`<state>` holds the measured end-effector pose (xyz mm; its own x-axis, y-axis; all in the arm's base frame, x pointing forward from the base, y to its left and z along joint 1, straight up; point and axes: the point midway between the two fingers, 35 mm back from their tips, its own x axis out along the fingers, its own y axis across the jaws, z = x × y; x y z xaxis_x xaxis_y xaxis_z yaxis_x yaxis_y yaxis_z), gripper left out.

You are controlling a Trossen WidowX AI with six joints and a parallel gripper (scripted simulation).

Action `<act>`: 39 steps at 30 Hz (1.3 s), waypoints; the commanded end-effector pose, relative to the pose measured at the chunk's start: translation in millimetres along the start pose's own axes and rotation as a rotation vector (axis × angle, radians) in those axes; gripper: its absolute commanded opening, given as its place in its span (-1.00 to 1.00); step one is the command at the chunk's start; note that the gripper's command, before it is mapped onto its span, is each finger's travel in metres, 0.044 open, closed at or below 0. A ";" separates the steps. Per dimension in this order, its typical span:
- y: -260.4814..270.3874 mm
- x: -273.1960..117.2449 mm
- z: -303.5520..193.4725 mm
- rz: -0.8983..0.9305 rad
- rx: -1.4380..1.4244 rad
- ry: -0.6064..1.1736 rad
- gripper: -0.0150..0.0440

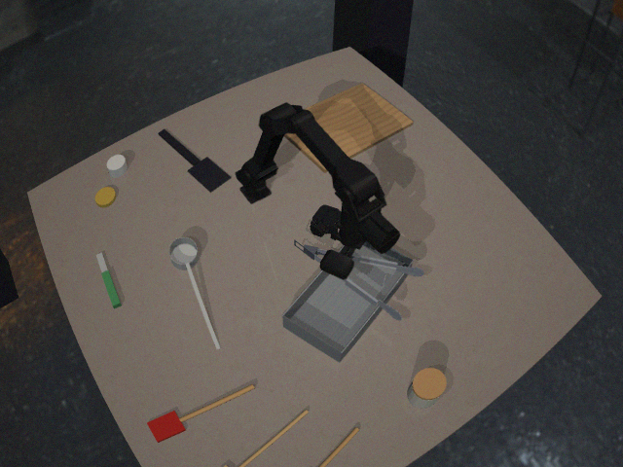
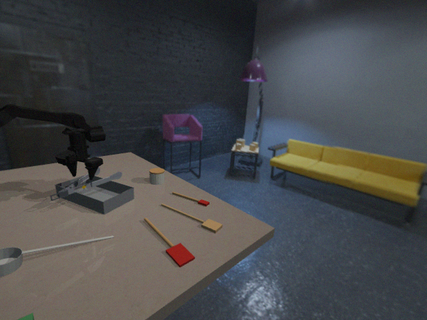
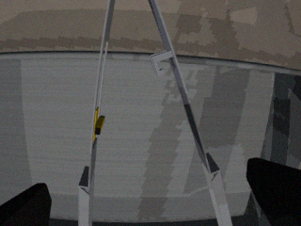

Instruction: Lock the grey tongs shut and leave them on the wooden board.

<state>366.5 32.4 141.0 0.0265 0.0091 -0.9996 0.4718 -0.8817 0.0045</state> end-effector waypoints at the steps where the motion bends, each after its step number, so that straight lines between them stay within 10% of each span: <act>1: 0.8 9.1 0.5 0.003 -0.003 -0.005 1.00; 39: -1.1 71.4 4.9 0.003 -0.003 -0.006 1.00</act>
<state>365.3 32.5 76.6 0.0261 0.0091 -0.9996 0.4723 -0.8814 0.0043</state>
